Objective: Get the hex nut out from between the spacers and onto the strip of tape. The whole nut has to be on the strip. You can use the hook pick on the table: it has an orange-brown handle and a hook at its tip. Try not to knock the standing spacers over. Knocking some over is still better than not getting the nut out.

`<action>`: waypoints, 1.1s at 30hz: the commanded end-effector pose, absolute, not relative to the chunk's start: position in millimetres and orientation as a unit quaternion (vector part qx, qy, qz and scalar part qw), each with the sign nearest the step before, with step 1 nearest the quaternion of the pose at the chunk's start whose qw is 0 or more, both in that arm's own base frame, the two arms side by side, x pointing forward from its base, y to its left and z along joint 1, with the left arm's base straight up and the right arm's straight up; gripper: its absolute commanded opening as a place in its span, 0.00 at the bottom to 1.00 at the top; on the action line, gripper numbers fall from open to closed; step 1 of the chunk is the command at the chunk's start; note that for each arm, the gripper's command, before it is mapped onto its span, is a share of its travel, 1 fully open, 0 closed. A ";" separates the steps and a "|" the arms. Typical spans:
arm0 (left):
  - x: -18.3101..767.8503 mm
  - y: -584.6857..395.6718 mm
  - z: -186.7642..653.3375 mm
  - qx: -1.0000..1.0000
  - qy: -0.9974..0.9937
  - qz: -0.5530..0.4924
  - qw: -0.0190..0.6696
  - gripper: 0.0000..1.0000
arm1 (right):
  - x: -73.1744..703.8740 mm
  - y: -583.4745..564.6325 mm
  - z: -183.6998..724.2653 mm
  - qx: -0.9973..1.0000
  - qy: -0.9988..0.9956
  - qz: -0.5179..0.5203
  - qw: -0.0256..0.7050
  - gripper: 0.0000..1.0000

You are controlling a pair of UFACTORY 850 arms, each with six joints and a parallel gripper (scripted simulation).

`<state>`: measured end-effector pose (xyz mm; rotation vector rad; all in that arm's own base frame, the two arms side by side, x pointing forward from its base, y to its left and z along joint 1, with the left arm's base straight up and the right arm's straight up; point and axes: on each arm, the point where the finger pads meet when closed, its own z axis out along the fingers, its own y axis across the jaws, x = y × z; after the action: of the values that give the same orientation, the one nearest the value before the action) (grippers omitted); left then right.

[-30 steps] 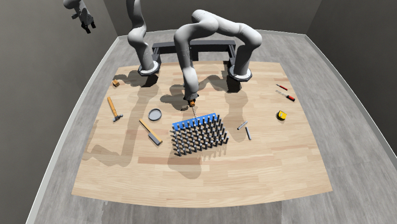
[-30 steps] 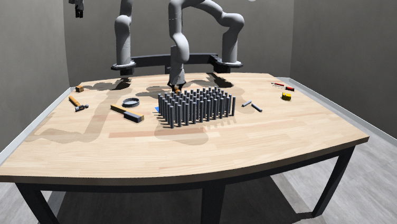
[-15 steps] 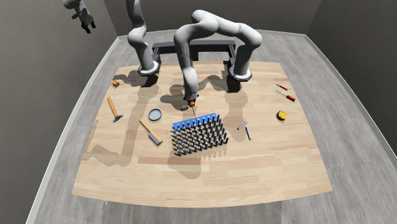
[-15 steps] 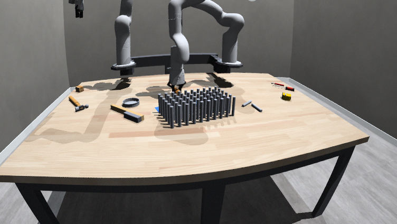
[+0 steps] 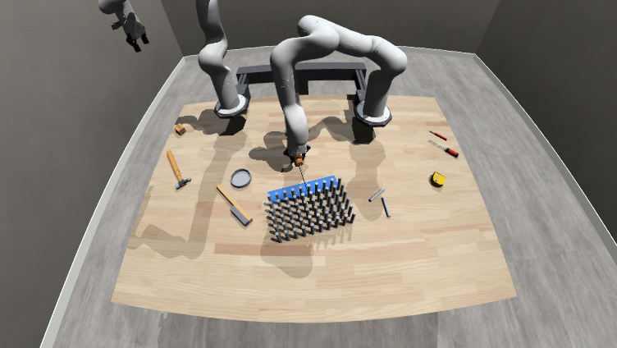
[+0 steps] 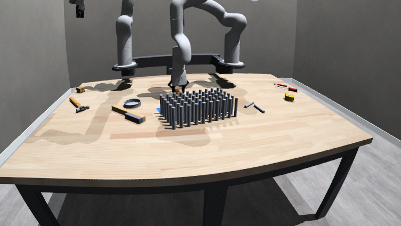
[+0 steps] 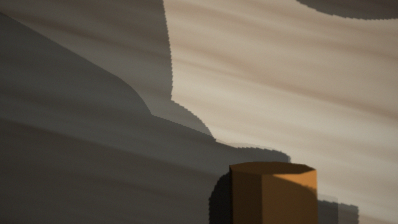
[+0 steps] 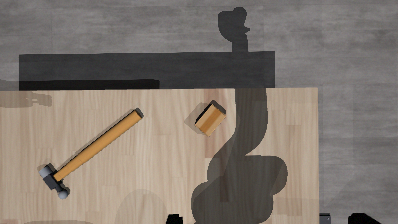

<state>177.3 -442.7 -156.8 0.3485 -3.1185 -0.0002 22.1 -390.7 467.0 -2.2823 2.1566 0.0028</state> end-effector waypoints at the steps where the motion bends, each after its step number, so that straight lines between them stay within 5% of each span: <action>1: 177.6 -443.5 -156.3 0.111 -0.994 0.001 0.002 0.65 | 22.1 -391.2 468.0 -0.727 0.687 0.000 0.000 1.00; 33: 177.6 -443.4 -138.6 0.111 -0.994 0.001 0.001 0.65 | 22.1 -391.2 468.0 -0.727 0.687 0.000 0.000 1.00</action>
<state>177.2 -442.6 -148.4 0.3485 -3.1188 -0.0008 22.1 -390.7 467.0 -2.2823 2.1566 0.0028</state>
